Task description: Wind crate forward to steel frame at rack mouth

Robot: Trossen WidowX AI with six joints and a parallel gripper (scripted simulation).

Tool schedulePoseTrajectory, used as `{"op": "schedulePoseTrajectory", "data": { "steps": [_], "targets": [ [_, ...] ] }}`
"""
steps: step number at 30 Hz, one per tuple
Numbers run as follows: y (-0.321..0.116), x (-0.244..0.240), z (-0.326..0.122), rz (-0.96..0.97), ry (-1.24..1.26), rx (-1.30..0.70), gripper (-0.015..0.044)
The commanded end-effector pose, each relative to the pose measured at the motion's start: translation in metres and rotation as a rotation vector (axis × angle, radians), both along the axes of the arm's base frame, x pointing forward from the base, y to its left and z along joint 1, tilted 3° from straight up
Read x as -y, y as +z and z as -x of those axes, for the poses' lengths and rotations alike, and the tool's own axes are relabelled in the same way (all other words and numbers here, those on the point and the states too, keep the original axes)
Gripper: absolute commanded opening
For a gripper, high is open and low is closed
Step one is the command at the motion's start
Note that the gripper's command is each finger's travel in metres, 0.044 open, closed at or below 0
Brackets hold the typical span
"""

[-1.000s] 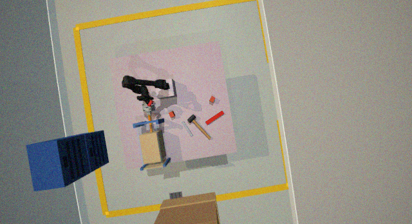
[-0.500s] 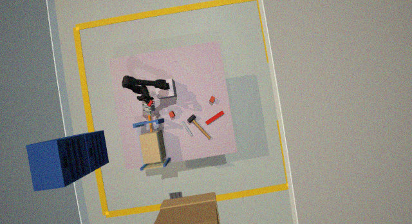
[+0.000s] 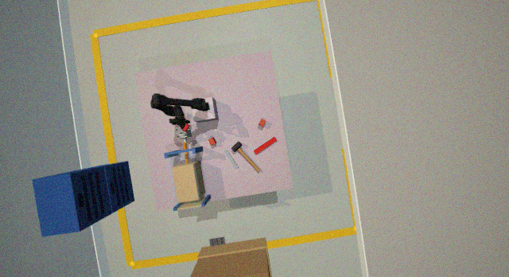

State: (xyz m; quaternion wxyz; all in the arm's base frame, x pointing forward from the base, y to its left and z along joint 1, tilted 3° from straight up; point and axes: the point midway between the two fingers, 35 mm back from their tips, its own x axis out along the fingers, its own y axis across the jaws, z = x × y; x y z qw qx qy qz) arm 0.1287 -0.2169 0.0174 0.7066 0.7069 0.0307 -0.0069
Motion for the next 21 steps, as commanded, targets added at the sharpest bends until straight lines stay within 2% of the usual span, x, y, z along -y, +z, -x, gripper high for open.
{"op": "schedulePoseTrajectory", "data": {
  "steps": [1,21],
  "targets": [
    [-0.0007,0.0000,0.0001,0.001,0.000,0.000,0.0000],
    [-0.0037,-0.0001,0.0002,0.001,0.000,0.000,0.0000]
  ]
}}
